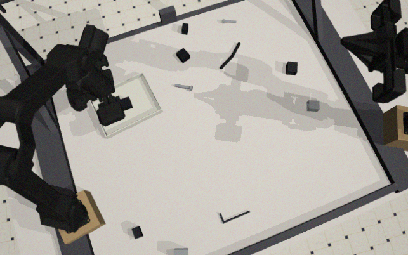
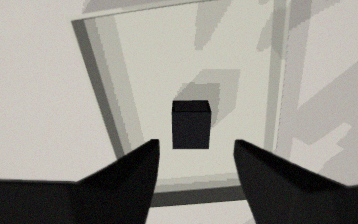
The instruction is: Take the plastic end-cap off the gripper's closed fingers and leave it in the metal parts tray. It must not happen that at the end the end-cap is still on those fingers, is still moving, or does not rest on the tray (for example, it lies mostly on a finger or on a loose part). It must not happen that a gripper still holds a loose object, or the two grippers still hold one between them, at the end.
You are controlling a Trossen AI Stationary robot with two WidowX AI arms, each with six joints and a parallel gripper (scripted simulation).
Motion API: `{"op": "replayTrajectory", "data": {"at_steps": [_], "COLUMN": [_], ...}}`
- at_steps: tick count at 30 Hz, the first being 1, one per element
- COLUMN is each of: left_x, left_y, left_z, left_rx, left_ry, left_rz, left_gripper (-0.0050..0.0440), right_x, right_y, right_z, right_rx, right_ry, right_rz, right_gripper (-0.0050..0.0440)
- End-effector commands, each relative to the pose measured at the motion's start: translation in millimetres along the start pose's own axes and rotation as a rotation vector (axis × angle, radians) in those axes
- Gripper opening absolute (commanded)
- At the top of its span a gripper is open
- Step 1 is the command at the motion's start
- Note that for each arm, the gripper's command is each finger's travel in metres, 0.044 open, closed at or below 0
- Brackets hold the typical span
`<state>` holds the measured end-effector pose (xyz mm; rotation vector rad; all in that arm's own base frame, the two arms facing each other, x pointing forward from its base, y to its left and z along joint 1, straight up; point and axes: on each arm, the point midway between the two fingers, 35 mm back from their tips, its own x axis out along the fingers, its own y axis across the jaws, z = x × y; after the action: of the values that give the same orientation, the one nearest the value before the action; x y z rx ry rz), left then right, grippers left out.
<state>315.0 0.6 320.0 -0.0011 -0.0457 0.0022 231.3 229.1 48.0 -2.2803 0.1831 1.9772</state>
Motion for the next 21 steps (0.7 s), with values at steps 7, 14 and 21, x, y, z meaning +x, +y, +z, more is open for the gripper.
{"op": "replayTrajectory", "data": {"at_steps": [7, 14, 21], "left_x": [-1.0, -0.8, -0.5], "left_y": [0.5, 0.3, 0.1], "left_z": [6.1, 6.7, 7.7], "left_rx": [0.003, 0.003, 0.003], "left_ry": [-0.014, -0.015, -0.016], "left_rz": [0.003, 0.003, 0.002], "left_gripper": [0.0, 0.0, 0.0], "right_x": [-30.0, -51.5, -77.0], "right_y": [6.5, 18.6, 36.4], "right_z": [-43.1, -75.0, -104.1], "right_rx": [0.413, 0.757, 1.065], "right_ry": [0.1, 0.145, 0.177], "right_rz": [-0.196, -0.362, -0.538], "right_gripper": [0.0201, 0.0201, 0.0201]}}
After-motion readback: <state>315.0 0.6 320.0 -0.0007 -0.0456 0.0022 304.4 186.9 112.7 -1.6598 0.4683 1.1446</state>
